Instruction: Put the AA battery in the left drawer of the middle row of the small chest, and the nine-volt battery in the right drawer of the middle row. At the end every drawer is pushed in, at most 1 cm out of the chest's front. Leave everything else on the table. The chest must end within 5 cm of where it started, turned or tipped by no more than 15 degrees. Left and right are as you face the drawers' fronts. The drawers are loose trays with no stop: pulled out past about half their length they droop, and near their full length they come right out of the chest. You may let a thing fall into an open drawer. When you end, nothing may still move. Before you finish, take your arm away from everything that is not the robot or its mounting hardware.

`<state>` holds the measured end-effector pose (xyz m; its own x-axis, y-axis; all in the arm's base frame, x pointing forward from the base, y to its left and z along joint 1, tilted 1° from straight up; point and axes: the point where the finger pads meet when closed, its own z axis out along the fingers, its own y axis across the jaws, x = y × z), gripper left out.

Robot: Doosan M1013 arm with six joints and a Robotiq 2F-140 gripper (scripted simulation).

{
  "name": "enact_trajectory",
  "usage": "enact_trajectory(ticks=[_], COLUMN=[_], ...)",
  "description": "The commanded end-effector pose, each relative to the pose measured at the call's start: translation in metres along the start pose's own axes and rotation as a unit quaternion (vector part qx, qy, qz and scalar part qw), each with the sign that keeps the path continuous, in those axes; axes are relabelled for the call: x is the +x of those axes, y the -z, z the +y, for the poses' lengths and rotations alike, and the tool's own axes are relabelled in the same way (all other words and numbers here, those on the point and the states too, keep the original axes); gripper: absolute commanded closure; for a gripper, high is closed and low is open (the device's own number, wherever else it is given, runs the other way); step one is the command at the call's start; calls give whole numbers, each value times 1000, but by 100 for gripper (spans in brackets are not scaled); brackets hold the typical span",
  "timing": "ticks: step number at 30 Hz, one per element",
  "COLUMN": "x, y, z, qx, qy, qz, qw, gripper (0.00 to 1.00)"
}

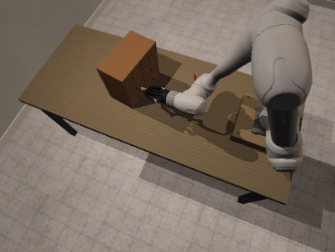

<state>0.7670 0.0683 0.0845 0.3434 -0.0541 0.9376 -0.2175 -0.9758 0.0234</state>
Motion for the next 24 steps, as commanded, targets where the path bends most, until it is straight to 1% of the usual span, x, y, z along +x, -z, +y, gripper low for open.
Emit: enact_trajectory(ticks=[1,8,18,24], x=[0,-1,-16,-17], y=[0,4,43,47], z=[0,0,0,0], qx=[0,0,0,0], qy=[0,0,0,0], qz=[0,0,0,0], qw=[1000,1000,1000,1000], gripper=[100,100,100,100])
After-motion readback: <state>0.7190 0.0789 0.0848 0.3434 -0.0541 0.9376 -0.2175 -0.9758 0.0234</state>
